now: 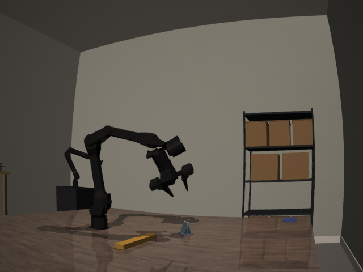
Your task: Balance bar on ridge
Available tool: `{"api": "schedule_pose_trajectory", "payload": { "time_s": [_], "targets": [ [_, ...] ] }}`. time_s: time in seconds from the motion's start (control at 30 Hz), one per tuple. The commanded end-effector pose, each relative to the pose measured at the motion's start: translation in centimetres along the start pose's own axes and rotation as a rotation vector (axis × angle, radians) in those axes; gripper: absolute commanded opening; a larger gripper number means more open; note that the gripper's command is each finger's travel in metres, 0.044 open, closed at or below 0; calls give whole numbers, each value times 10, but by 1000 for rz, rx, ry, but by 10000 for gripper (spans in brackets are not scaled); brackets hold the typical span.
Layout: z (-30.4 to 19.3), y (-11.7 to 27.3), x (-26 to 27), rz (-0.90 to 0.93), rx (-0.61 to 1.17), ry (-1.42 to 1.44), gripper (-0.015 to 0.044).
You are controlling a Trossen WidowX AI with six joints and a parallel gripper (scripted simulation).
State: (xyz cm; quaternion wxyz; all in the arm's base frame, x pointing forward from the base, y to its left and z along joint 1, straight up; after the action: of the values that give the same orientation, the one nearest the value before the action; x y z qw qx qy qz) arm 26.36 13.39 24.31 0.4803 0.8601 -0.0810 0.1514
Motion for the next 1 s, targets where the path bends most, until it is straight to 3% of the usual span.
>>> {"api": "schedule_pose_trajectory", "payload": {
  "time_s": [0.0, 0.97],
  "targets": [
    [22, -1, 6, -7, -70, -20, 315],
    [169, 39, 3, -131, -468, -185, 315]
  ]
}}
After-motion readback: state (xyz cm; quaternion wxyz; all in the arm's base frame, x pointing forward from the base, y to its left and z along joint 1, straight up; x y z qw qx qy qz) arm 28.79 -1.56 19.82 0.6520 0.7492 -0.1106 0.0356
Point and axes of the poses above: the point midway between the two fingers, 35 mm back from their tips, its own y axis back along the fingers, its own x axis across the jaws, z = x × y, the point moved 6 cm from there along y, back along the fingers, and after that the axes turned 11 degrees about -y, right-handed, at the moved point
